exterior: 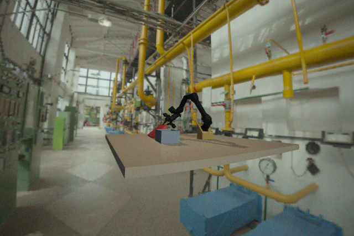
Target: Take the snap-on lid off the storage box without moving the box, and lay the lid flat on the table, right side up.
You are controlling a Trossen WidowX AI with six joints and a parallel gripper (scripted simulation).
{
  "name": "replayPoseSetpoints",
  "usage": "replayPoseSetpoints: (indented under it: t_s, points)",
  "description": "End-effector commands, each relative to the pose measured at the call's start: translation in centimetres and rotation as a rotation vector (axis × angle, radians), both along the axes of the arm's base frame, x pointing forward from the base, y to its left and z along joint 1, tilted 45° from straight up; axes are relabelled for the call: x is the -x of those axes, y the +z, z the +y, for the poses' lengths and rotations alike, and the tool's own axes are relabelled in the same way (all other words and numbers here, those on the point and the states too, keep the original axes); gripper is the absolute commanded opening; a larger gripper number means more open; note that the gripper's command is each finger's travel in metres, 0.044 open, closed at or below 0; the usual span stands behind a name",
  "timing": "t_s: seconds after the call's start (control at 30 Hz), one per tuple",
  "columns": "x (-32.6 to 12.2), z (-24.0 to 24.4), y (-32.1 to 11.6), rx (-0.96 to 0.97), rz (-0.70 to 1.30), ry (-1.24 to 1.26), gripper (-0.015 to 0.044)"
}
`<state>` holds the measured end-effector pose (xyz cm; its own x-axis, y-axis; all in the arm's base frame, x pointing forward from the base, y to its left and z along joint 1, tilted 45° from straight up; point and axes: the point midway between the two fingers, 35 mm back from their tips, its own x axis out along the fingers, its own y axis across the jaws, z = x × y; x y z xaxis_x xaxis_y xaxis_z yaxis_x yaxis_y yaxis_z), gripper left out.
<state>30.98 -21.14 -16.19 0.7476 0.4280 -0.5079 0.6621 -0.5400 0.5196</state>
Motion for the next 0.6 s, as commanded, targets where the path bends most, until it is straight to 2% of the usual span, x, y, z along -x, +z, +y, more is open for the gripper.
replayPoseSetpoints:
  t_s: [0.0, 0.57]
  points:
    - [0.04, 0.55, -0.32, -0.006, 0.003, 0.005, 0.0]
    - [0.08, 1.52, -1.29, -0.006, 0.003, 0.005, 0.0]
